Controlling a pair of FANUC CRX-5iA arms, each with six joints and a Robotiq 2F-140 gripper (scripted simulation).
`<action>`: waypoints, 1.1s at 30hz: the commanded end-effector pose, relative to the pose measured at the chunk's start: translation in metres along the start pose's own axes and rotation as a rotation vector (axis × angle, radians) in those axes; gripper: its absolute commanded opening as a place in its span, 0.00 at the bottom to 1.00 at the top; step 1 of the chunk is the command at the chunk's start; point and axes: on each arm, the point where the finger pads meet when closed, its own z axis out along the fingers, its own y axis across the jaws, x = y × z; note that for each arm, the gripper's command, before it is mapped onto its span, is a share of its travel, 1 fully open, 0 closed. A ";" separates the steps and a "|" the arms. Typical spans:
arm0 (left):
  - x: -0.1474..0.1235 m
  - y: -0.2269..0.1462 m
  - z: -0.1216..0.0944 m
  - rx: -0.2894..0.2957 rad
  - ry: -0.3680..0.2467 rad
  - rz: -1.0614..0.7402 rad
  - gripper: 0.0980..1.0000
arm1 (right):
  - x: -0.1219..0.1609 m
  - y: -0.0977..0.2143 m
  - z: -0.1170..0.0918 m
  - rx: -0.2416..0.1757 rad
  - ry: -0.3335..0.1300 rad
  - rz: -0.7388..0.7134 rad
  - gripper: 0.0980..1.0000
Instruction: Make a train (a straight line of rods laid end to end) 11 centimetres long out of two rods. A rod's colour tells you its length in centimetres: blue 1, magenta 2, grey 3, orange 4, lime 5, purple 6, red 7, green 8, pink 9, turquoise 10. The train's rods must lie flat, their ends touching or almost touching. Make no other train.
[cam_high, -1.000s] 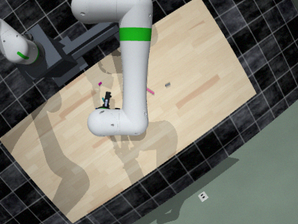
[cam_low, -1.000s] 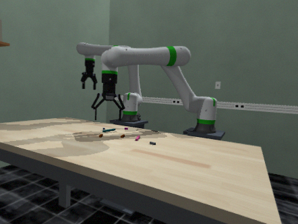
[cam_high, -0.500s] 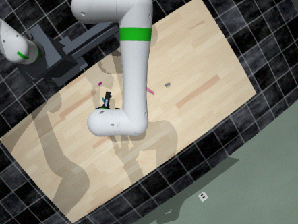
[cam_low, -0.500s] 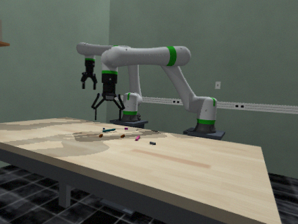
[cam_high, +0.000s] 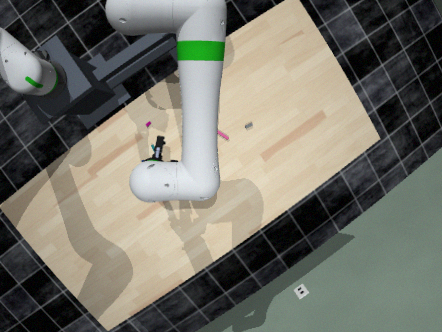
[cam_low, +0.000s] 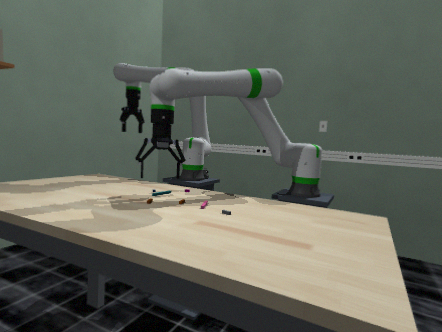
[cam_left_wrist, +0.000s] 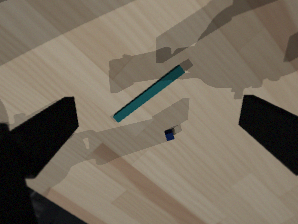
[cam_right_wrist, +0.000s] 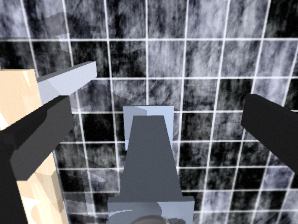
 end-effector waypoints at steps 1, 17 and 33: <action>0.000 0.001 -0.001 -0.002 0.000 0.000 1.00 | 0.000 0.000 -0.001 0.000 0.002 0.000 1.00; 0.000 0.001 -0.001 -0.002 0.000 0.000 1.00 | 0.000 0.000 -0.001 0.000 0.002 0.000 1.00; 0.037 0.023 -0.002 -0.002 0.000 0.265 1.00 | 0.000 0.000 -0.001 0.000 0.002 0.000 1.00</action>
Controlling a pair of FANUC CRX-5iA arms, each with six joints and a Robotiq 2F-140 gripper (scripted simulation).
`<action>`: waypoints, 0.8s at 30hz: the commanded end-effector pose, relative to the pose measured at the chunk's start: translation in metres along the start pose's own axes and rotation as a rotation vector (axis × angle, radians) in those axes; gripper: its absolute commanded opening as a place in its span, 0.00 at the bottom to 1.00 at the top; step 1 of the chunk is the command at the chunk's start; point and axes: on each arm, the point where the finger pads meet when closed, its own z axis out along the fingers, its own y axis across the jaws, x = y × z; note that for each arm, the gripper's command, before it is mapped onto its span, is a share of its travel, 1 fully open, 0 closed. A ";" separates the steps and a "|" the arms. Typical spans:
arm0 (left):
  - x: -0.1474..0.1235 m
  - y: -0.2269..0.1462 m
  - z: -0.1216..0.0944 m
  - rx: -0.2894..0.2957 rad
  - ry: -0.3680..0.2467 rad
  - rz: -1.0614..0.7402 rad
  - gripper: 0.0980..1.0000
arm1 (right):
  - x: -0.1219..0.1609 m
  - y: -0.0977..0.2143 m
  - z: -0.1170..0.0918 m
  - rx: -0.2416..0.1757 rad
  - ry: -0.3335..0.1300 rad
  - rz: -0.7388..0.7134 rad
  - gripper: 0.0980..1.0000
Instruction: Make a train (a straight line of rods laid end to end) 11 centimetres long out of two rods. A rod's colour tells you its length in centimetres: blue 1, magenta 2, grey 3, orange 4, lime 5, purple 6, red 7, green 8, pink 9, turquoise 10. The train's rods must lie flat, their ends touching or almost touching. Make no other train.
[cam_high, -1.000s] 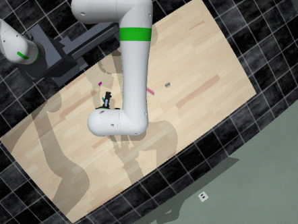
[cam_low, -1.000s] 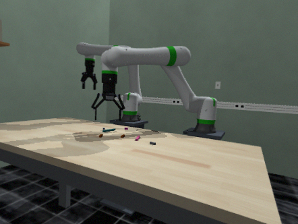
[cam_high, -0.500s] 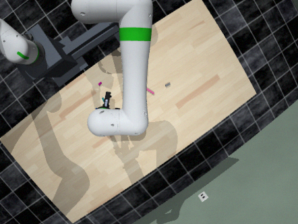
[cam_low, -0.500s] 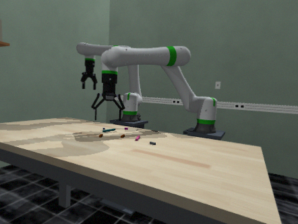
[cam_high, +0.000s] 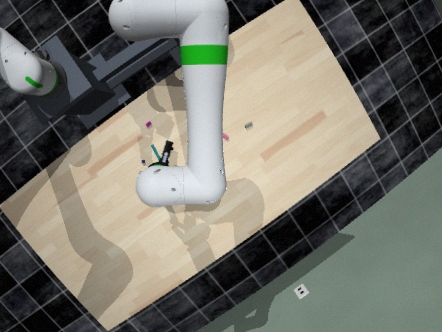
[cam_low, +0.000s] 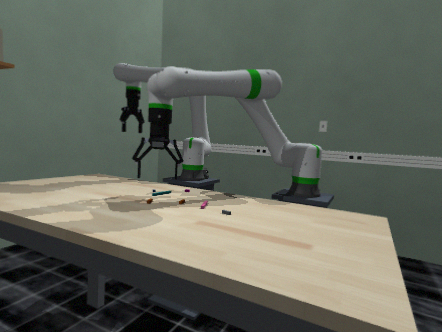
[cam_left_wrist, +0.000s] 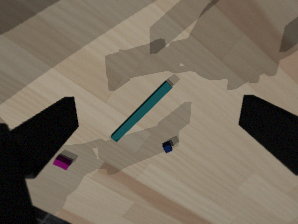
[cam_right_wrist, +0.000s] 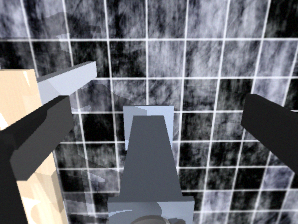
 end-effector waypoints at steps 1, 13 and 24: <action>0.024 0.011 -0.002 0.003 -0.005 0.167 1.00 | 0.000 0.000 -0.001 0.000 0.002 0.000 1.00; 0.083 0.028 0.000 0.002 -0.005 0.554 1.00 | 0.000 0.000 -0.001 0.000 0.002 0.000 1.00; 0.098 0.030 0.001 0.002 -0.006 0.648 1.00 | 0.000 0.000 -0.001 0.000 0.002 0.000 1.00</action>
